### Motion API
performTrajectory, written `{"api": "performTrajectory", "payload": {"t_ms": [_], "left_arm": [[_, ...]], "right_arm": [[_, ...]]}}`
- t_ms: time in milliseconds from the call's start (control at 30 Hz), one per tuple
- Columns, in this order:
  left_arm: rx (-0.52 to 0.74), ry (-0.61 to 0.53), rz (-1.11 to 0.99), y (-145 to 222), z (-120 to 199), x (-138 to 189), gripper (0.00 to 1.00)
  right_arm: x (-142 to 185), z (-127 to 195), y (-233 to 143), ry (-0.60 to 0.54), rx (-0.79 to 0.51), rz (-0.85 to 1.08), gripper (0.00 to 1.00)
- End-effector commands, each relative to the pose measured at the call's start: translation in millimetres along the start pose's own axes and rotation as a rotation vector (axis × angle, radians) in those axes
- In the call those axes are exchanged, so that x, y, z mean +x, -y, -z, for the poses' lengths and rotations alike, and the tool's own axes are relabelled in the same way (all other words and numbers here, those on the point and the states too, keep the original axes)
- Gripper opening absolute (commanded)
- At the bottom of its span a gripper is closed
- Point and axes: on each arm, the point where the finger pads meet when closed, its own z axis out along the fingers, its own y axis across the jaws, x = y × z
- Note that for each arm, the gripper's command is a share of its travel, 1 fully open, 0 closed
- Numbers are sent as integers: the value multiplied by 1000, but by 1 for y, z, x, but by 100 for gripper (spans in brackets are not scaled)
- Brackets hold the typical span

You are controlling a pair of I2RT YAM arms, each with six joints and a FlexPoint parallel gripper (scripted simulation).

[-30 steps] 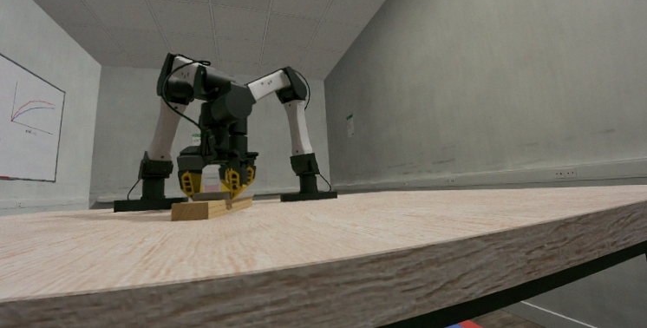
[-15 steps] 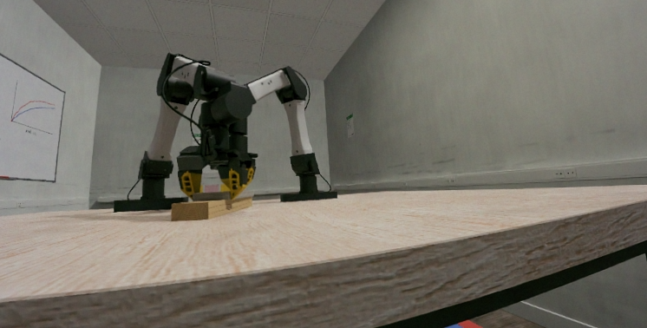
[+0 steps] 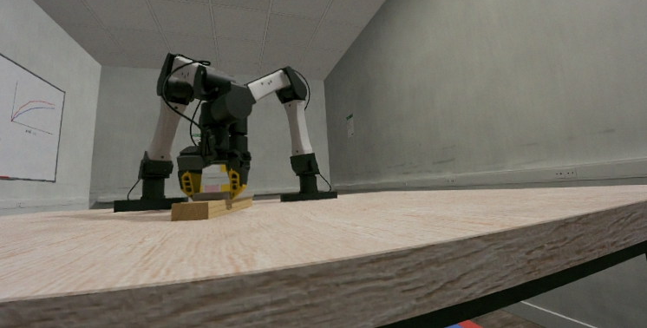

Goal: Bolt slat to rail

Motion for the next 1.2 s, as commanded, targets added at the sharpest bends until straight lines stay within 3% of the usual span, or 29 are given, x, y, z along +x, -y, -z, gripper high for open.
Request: {"api": "performTrajectory", "payload": {"t_ms": [0,233,300,333,800,1167], "left_arm": [[-24,30,349,-4,15,-5,36],[-17,34,753,-4,16,-5,36],[-17,34,753,-4,16,-5,36],[-18,38,898,-4,16,-5,36],[-3,47,1699,-3,17,-5,36],[-5,51,1730,-3,17,-5,36]], "right_arm": [[-3,7,-3,17,-15,-2,67],[-3,7,-3,17,-15,-2,67],[-3,7,-3,17,-15,-2,67],[-3,7,-3,17,-15,-2,67],[-3,7,-3,17,-15,-2,67],[-3,7,-3,17,-15,-2,67]]}}
